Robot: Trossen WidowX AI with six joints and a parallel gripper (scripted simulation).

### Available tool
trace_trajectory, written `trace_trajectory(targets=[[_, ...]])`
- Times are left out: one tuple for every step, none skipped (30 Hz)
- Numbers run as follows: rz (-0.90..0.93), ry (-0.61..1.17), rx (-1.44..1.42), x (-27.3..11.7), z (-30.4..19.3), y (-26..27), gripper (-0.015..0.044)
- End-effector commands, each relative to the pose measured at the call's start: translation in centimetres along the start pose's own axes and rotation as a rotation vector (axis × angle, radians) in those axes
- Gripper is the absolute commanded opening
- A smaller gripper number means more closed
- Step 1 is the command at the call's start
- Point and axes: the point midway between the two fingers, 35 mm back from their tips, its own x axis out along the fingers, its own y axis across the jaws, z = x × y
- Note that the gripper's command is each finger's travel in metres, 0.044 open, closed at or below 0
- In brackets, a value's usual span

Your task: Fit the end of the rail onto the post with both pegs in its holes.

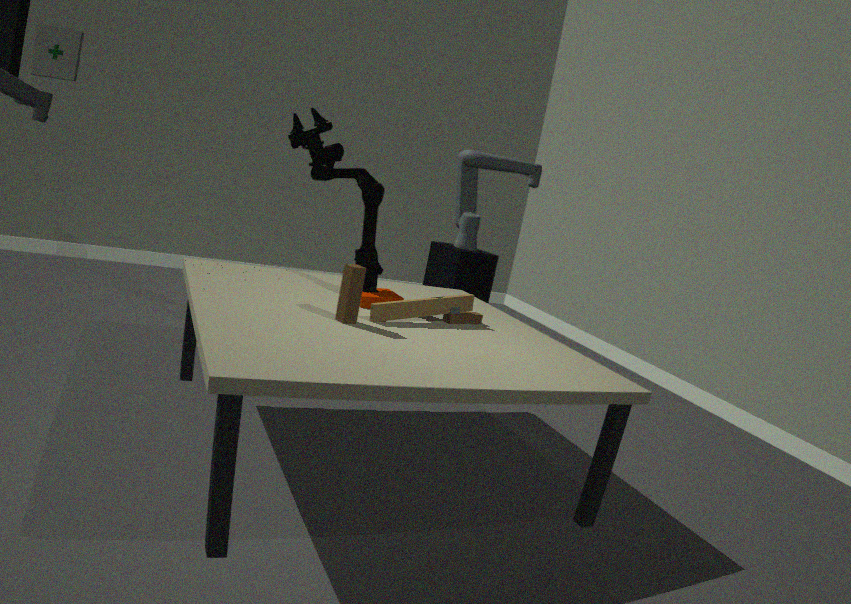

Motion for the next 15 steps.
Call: trace_trajectory(targets=[[0.05, -0.01, 0.119, 0.4, 2.6, 1.0, 0.044], [0.06, -0.014, 0.15, 0.6, 3.4, 1.1, 0.044], [0.071, -0.02, 0.181, 0.7, 4.1, 1.2, 0.044], [0.082, -0.025, 0.211, 0.9, 4.9, 1.3, 0.044], [0.094, -0.031, 0.242, 1.0, 5.7, 1.4, 0.044], [0.105, -0.037, 0.273, 1.2, 6.6, 1.5, 0.044], [0.117, -0.044, 0.303, 1.3, 7.4, 1.5, 0.044], [0.129, -0.051, 0.333, 1.4, 8.2, 1.5, 0.044], [0.141, -0.059, 0.363, 1.5, 9.1, 1.5, 0.044], [0.153, -0.067, 0.393, 1.6, 10.0, 1.5, 0.044], [0.165, -0.075, 0.423, 1.6, 10.8, 1.4, 0.044], [0.177, -0.084, 0.452, 1.7, 11.7, 1.4, 0.044], [0.189, -0.094, 0.481, 1.8, 12.6, 1.3, 0.044], [0.202, -0.103, 0.509, 1.8, 13.5, 1.2, 0.044], [0.214, -0.114, 0.537, 1.8, 14.4, 1.0, 0.044]])
